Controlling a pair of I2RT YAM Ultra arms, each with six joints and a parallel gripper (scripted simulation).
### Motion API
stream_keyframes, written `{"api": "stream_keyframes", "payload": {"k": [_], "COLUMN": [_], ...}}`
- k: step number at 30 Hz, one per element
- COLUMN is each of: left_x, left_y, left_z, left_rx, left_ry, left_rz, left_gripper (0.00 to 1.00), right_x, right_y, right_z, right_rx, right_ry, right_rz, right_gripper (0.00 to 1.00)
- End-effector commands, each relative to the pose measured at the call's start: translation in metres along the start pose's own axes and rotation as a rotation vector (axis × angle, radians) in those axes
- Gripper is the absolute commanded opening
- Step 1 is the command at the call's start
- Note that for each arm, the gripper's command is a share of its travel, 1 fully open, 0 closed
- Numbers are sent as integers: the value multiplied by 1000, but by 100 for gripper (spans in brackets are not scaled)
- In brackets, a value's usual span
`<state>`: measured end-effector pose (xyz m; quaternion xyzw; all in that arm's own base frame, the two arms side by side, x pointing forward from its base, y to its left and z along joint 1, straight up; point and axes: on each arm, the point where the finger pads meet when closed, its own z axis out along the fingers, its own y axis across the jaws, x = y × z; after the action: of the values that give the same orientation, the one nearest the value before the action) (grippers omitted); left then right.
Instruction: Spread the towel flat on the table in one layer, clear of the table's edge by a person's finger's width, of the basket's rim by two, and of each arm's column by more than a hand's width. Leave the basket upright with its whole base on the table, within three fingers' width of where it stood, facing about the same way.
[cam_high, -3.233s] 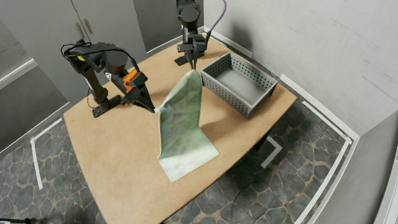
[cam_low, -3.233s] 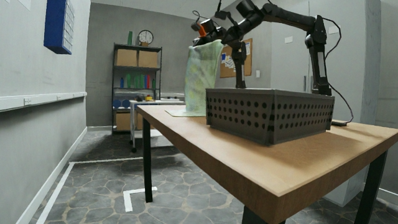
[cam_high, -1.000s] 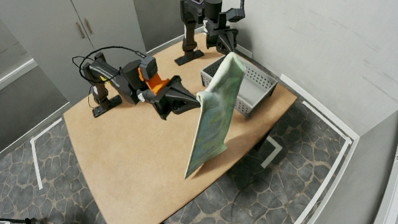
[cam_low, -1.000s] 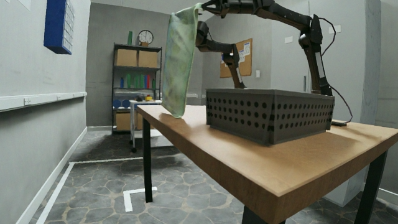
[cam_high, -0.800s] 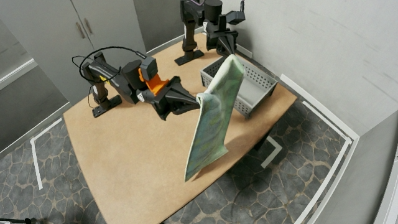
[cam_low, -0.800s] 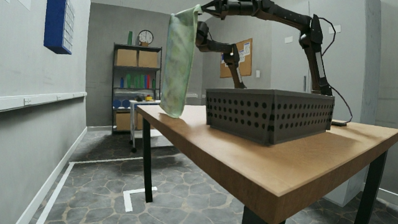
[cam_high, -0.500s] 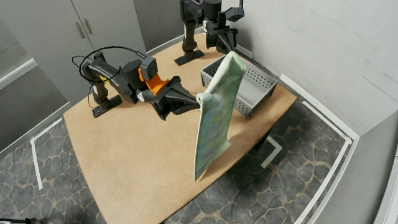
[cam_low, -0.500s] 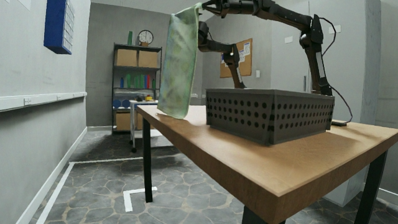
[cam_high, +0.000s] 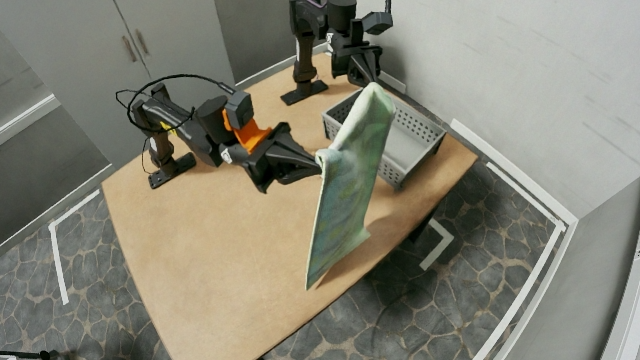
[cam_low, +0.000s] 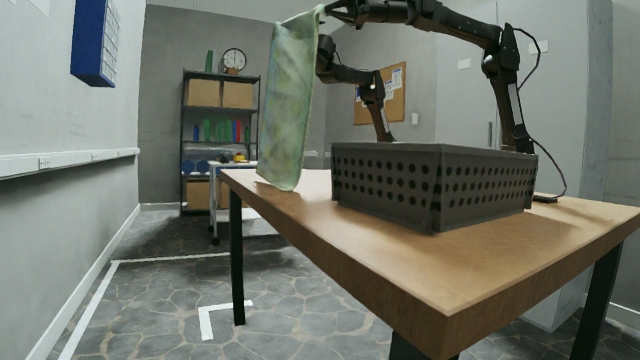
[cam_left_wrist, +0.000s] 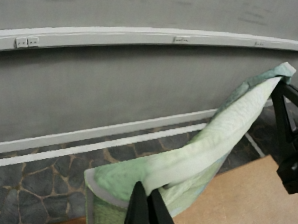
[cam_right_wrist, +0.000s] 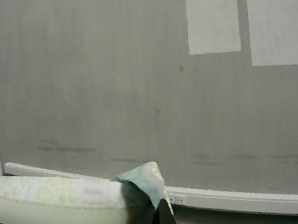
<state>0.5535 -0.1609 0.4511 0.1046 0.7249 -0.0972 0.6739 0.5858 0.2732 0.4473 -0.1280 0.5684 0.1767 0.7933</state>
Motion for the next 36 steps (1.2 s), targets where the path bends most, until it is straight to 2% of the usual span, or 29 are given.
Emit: {"api": "stream_keyframes", "payload": {"k": [1, 24, 25, 29, 30, 31, 32, 33, 34, 35, 36], "left_x": [-19, -19, 10, 10, 9, -8, -12, -13, 8, 8, 7], "left_y": [8, 8, -11, -7, -25, -25, -26, -39, -41, -42, -48], "left_z": [-13, -13, 13, 13, 30, 25, 24, 41, 46, 46, 53], "left_rx": [-24, -24, 8, 3, 31, 35, 38, 45, 66, 69, 75], "left_ry": [-37, -37, -40, -40, -112, -147, -154, -236, -242, -242, -291], "left_rz": [-2, -2, 0, 0, 0, -1, -1, -2, -2, -2, -4], "left_gripper": [0, 0, 0, 0, 0, 0, 0, 0, 0, 0, 0], "right_x": [-30, -30, -9, -9, -10, -10, -10, -10, -11, -10, -8], "right_y": [-3, -3, -19, -19, -41, -41, -41, -64, -64, -64, -75], "right_z": [-5, -5, 0, 0, -6, -6, -5, -6, -6, -6, -5], "right_rx": [15, 15, 38, 38, 72, 72, 72, 105, 105, 105, 120], "right_ry": [-39, -39, -33, -33, -9, -9, -13, -21, -22, -21, -30], "right_rz": [1, 1, -7, -7, -18, -18, -19, -31, -31, -31, -36], "right_gripper": [0, 0, 0, 0, 0, 0, 0, 0, 0, 0, 0]}}
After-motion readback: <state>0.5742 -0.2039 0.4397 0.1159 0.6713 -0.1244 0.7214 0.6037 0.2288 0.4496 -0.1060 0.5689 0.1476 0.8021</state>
